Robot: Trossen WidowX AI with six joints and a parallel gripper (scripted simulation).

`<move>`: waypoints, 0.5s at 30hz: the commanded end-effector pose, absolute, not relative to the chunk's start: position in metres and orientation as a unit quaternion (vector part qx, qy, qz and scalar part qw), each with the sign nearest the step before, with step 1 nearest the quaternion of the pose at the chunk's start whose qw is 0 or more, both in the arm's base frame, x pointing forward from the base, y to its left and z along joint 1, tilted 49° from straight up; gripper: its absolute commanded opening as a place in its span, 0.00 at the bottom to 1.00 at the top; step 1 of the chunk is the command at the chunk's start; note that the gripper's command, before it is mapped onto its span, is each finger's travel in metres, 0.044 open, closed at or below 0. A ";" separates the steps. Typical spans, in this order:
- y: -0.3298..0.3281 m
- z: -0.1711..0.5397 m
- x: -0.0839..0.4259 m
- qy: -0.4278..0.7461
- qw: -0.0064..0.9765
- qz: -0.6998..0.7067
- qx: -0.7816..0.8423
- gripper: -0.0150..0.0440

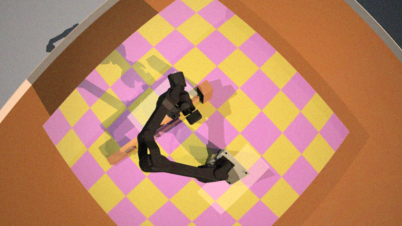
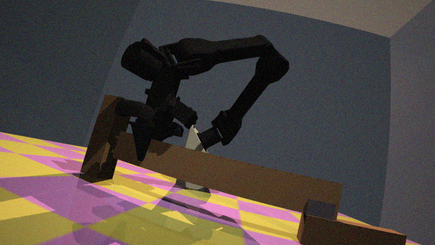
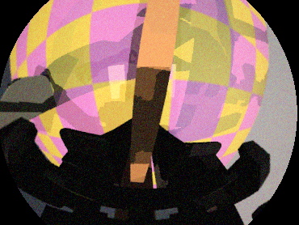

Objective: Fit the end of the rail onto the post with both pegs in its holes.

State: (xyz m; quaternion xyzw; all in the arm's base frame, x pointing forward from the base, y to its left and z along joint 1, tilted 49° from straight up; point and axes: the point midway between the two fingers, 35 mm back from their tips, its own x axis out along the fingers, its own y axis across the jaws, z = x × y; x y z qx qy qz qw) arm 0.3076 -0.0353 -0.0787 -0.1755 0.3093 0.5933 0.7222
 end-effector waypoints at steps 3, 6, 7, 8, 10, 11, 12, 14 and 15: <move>-0.036 -0.076 0.309 0.310 0.724 0.590 -0.177 0.25; -0.036 -0.076 0.309 0.310 0.724 0.590 -0.177 0.25; -0.036 -0.077 0.309 0.310 0.724 0.590 -0.177 0.25; -0.036 -0.077 0.309 0.310 0.724 0.590 -0.177 0.25; -0.036 -0.077 0.309 0.310 0.724 0.590 -0.177 0.25; -0.036 -0.077 0.309 0.310 0.724 0.590 -0.177 0.25; -0.036 -0.077 0.309 0.310 0.724 0.590 -0.177 0.25; -0.036 -0.077 0.309 0.310 0.724 0.590 -0.177 0.25; -0.037 -0.078 0.309 0.310 0.724 0.590 -0.177 0.25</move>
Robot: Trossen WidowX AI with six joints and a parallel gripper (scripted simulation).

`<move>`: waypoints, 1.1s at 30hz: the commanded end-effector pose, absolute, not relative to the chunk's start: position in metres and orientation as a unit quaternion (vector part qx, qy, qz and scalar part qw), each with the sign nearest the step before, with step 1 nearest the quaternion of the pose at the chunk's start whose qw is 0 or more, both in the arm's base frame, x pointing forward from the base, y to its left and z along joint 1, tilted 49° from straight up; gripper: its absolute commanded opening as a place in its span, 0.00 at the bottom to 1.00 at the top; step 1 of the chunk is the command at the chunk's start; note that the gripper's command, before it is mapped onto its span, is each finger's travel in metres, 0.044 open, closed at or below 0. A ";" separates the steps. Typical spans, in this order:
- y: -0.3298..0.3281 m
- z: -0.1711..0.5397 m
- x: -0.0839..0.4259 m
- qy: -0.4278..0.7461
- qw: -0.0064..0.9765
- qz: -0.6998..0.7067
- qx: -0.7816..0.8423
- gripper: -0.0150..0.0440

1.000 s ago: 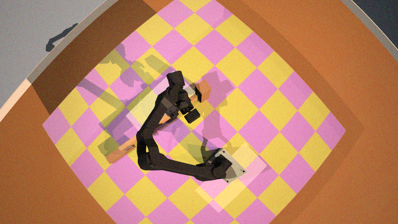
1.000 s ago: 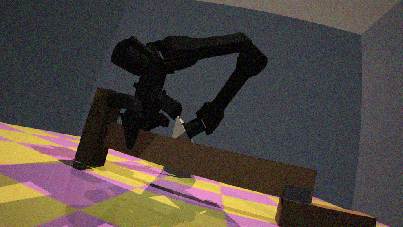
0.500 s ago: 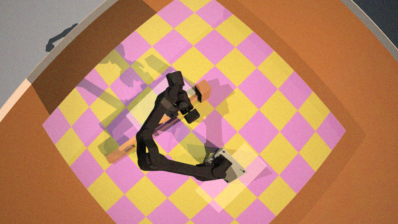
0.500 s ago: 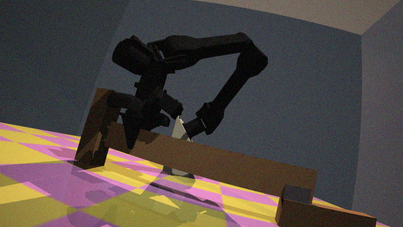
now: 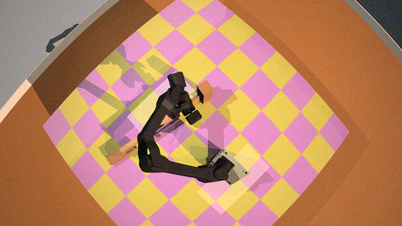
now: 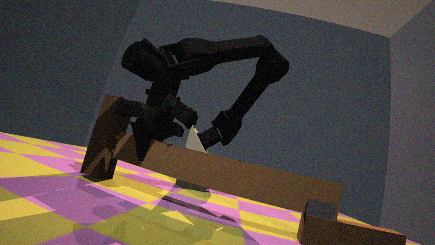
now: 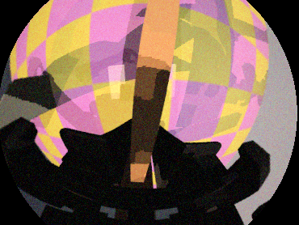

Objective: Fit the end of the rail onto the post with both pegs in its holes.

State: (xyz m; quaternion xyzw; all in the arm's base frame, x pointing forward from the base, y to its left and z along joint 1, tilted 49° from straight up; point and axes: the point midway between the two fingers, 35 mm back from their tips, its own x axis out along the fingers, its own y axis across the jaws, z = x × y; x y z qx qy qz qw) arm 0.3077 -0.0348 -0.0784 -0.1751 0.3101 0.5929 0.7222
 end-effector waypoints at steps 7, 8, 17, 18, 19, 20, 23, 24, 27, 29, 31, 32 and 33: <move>-0.037 -0.080 0.309 0.310 0.724 0.590 -0.177 0.25; -0.038 -0.080 0.308 0.310 0.724 0.590 -0.177 0.25; -0.038 -0.083 0.308 0.310 0.724 0.590 -0.177 0.25; -0.038 -0.083 0.308 0.310 0.724 0.590 -0.177 0.25; -0.038 -0.083 0.308 0.310 0.724 0.590 -0.177 0.25; -0.039 -0.084 0.308 0.310 0.724 0.590 -0.177 0.25; -0.039 -0.084 0.307 0.310 0.724 0.590 -0.177 0.25; -0.039 -0.084 0.307 0.310 0.724 0.590 -0.177 0.25; -0.040 -0.084 0.307 0.310 0.724 0.590 -0.177 0.25; -0.040 -0.084 0.307 0.310 0.724 0.590 -0.177 0.25; -0.041 -0.084 0.307 0.310 0.724 0.590 -0.177 0.25; -0.041 -0.084 0.307 0.310 0.724 0.590 -0.177 0.25; -0.041 -0.084 0.307 0.310 0.724 0.590 -0.177 0.25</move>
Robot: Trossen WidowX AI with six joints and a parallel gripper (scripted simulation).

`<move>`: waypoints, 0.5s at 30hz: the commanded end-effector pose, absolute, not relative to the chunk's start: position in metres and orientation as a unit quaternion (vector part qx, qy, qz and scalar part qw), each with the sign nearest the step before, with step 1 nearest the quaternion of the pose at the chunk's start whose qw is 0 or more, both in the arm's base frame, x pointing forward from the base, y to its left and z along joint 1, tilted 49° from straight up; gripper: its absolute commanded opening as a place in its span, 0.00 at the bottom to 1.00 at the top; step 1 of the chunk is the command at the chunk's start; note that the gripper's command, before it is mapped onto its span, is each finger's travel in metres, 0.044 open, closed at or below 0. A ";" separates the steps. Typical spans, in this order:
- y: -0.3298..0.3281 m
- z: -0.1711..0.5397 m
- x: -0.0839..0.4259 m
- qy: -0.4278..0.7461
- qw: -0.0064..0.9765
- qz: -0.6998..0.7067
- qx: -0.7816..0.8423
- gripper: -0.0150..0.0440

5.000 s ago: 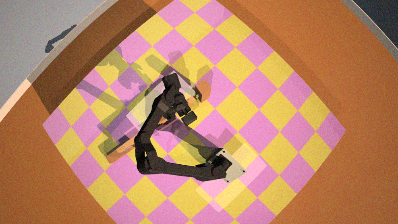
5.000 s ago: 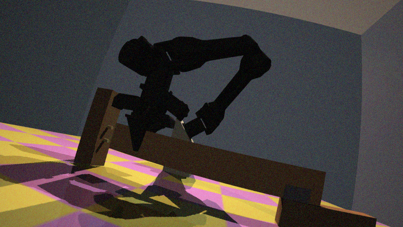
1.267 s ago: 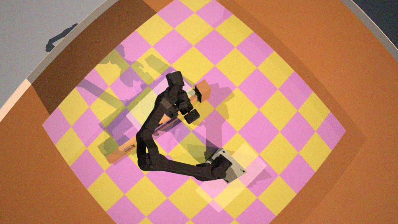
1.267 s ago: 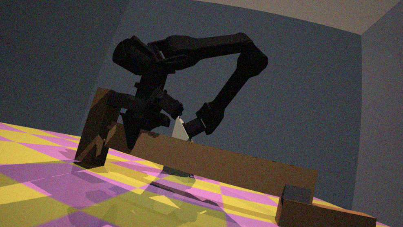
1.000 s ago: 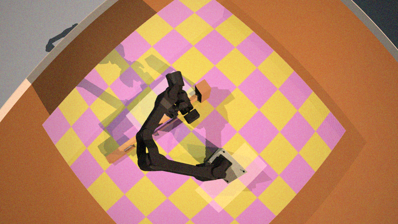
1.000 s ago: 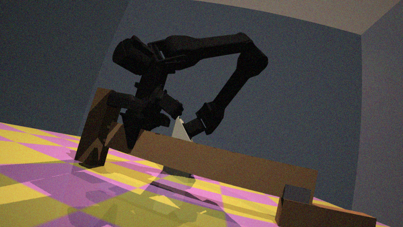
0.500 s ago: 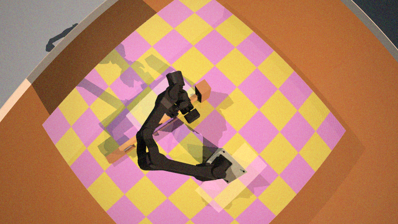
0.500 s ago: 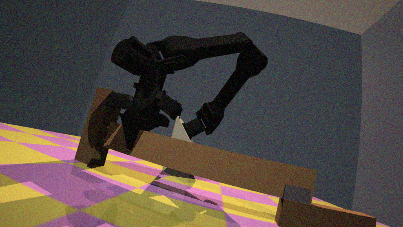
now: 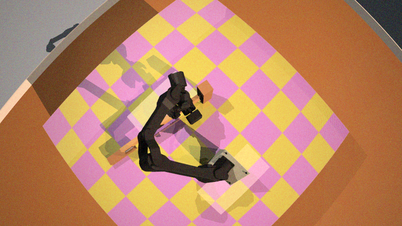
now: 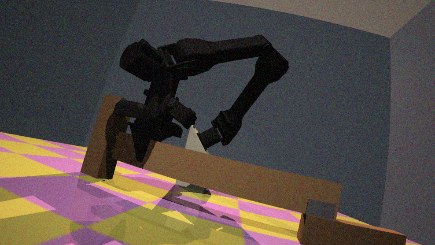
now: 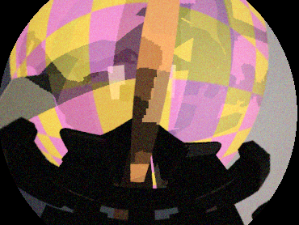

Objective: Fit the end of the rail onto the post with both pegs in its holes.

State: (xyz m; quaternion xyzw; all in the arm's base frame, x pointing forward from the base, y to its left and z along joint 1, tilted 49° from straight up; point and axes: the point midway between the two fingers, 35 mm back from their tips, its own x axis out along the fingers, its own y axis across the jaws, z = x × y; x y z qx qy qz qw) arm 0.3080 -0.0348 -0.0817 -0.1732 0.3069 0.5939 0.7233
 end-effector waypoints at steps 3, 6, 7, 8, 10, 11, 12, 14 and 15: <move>-0.041 -0.083 0.307 0.310 0.724 0.590 -0.177 0.25; -0.041 -0.083 0.307 0.310 0.724 0.590 -0.177 0.25; -0.042 -0.083 0.307 0.310 0.724 0.590 -0.177 0.25; -0.042 -0.083 0.307 0.310 0.724 0.590 -0.177 0.25; -0.042 -0.083 0.307 0.310 0.724 0.590 -0.177 0.25; -0.042 -0.082 0.307 0.310 0.724 0.590 -0.177 0.25; -0.042 -0.082 0.307 0.310 0.724 0.590 -0.177 0.25; -0.042 -0.082 0.307 0.310 0.724 0.590 -0.177 0.25; -0.042 -0.082 0.307 0.310 0.724 0.590 -0.177 0.25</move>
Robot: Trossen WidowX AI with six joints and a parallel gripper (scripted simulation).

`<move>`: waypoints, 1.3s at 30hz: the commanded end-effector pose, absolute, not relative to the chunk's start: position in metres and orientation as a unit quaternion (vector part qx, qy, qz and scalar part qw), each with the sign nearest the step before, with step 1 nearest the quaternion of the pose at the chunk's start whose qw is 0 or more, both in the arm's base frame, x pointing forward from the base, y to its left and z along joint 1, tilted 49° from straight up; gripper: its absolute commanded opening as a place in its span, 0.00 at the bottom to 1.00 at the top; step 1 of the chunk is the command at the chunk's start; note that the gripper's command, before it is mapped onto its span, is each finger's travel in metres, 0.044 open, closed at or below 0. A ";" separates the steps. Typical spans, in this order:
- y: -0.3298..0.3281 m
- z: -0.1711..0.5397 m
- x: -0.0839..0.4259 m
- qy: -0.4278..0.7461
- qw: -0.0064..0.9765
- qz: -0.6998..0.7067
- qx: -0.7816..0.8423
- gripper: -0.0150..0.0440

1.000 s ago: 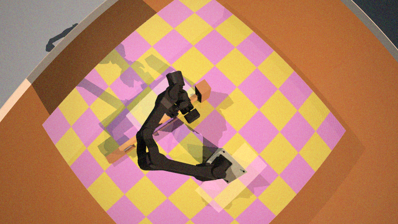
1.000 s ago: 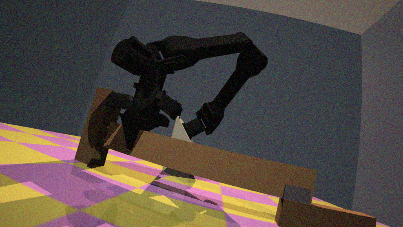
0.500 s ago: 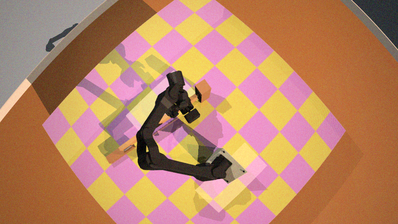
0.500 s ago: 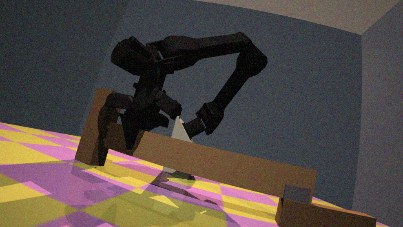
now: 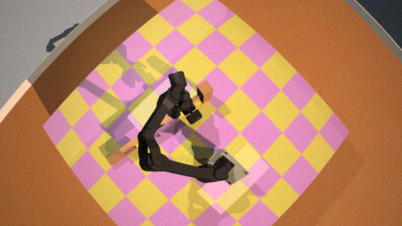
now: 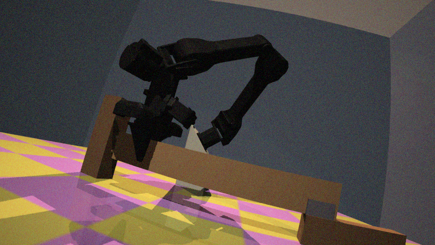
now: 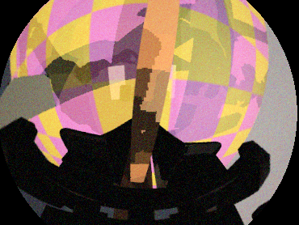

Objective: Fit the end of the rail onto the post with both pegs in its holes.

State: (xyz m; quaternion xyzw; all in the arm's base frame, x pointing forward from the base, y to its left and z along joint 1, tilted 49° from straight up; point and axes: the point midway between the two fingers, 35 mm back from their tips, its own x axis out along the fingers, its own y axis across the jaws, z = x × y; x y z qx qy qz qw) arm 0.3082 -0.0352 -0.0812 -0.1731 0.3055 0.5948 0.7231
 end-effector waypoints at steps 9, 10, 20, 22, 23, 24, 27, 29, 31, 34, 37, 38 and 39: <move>-0.043 -0.082 0.307 0.310 0.724 0.590 -0.177 0.25; -0.043 -0.082 0.307 0.310 0.724 0.590 -0.177 0.25; -0.043 -0.084 0.306 0.310 0.724 0.590 -0.177 0.25; -0.043 -0.084 0.306 0.310 0.724 0.590 -0.177 0.25; -0.043 -0.084 0.306 0.310 0.724 0.590 -0.177 0.25; -0.043 -0.084 0.306 0.310 0.724 0.590 -0.177 0.25; -0.043 -0.085 0.306 0.310 0.724 0.590 -0.177 0.25; -0.043 -0.086 0.306 0.310 0.724 0.590 -0.177 0.25; -0.043 -0.086 0.306 0.310 0.724 0.590 -0.177 0.25; -0.044 -0.087 0.306 0.310 0.724 0.590 -0.177 0.25; -0.044 -0.088 0.306 0.310 0.724 0.590 -0.177 0.25; -0.044 -0.088 0.305 0.310 0.724 0.590 -0.177 0.25; -0.044 -0.088 0.305 0.310 0.724 0.590 -0.177 0.25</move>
